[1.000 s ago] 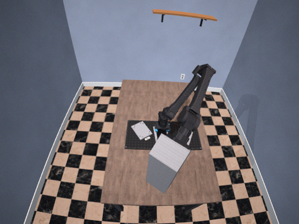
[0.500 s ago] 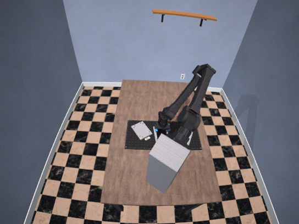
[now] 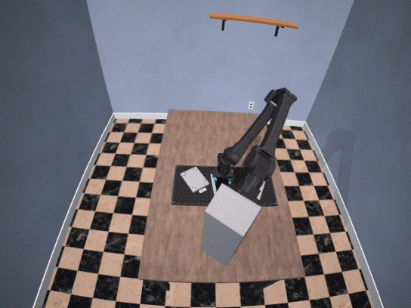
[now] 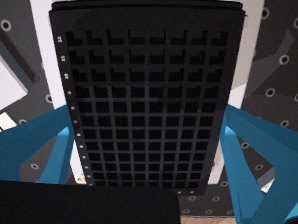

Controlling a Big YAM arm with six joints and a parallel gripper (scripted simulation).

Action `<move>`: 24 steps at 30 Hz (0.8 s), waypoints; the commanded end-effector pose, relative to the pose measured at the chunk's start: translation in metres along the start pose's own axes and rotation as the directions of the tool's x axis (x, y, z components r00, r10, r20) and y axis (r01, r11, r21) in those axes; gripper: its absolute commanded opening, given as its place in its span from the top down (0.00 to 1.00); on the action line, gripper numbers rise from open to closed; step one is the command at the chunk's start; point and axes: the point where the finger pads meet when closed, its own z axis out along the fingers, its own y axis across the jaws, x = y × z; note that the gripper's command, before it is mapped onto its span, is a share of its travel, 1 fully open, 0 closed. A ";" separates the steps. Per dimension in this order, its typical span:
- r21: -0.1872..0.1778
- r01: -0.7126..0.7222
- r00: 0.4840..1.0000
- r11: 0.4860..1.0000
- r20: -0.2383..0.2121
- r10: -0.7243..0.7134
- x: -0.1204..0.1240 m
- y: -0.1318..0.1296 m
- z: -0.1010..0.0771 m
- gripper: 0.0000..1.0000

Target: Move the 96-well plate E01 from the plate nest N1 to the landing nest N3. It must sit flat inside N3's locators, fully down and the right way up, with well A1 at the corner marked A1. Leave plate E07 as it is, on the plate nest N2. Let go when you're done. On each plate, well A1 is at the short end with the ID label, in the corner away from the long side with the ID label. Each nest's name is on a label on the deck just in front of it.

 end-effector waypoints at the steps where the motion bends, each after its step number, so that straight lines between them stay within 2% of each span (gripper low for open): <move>1: 0.006 -0.002 1.000 1.000 -0.009 0.002 0.003 -0.006 0.003 1.00; 24: 0.007 -0.004 1.000 1.000 -0.006 0.004 0.001 -0.008 0.001 1.00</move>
